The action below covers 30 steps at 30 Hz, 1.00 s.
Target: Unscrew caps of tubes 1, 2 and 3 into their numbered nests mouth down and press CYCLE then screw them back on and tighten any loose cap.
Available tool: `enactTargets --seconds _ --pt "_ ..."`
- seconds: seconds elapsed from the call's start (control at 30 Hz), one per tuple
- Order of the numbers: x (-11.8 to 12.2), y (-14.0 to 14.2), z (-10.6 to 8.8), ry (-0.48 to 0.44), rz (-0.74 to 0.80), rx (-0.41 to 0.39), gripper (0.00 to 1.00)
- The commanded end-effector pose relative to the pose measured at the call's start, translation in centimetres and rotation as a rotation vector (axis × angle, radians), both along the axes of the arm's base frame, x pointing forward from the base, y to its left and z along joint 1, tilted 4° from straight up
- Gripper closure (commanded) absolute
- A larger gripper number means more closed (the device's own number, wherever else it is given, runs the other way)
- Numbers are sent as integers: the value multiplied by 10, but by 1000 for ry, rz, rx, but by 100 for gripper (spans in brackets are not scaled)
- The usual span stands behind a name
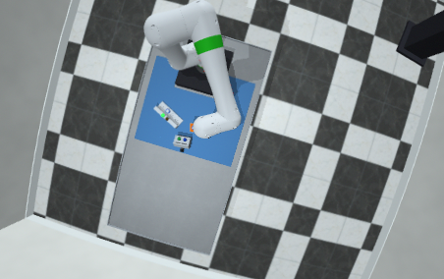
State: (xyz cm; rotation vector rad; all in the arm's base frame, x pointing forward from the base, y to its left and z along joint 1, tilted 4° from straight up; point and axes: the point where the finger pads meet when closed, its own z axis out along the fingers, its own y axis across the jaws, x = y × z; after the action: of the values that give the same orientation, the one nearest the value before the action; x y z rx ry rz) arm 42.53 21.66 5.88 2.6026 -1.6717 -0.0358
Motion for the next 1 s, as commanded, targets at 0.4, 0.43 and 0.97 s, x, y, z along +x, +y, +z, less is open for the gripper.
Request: enactTargets --seconds 0.4,0.43,0.97 --pt "0 0 0 25 483 42 65" --pt "0 0 0 25 483 42 100" --pt "0 0 0 23 383 36 100"
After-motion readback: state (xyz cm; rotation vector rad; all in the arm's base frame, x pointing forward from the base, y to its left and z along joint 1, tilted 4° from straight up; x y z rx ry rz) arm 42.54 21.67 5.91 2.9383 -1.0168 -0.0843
